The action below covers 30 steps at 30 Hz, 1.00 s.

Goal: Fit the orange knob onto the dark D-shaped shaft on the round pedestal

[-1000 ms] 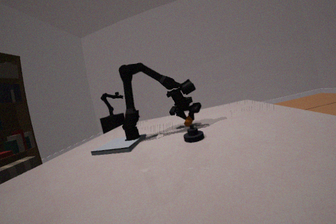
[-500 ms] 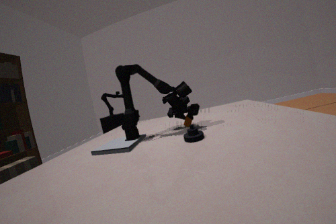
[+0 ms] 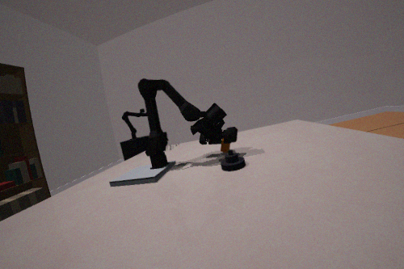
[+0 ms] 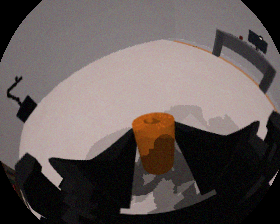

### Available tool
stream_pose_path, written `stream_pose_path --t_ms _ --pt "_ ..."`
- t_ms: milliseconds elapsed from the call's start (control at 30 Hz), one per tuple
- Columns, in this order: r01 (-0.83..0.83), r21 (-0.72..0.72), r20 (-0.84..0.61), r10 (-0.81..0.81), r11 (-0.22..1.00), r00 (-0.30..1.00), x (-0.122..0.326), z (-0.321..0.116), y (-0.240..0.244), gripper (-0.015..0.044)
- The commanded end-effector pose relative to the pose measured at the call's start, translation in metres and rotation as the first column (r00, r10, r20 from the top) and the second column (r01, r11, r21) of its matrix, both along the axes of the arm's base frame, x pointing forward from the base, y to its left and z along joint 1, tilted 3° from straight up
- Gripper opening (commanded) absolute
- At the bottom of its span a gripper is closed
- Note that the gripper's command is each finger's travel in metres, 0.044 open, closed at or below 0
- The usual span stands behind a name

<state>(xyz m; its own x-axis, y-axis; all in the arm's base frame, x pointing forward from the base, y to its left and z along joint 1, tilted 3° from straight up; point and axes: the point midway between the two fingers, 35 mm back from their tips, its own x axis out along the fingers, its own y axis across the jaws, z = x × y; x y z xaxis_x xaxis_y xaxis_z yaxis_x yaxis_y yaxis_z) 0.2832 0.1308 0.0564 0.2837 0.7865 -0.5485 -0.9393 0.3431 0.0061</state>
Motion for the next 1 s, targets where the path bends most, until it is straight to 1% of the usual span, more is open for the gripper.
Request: stream_pose_path --t_ms 0,367,767,933,967 --pt "-0.005 0.069 0.021 0.004 0.998 1.000 -0.003 -0.002 -0.004 0.0181" --pt "-0.013 0.240 0.083 -0.008 0.971 0.997 -0.007 -0.007 -0.015 0.0181" --pt "-0.030 0.403 0.141 -0.029 0.915 0.990 -0.011 -0.014 -0.024 0.0181" --pt "-0.024 0.372 0.130 -0.026 0.928 0.991 -0.010 -0.013 -0.024 0.0181" --pt "-0.026 0.378 0.137 -0.028 0.925 0.990 -0.009 -0.013 -0.024 0.0208"
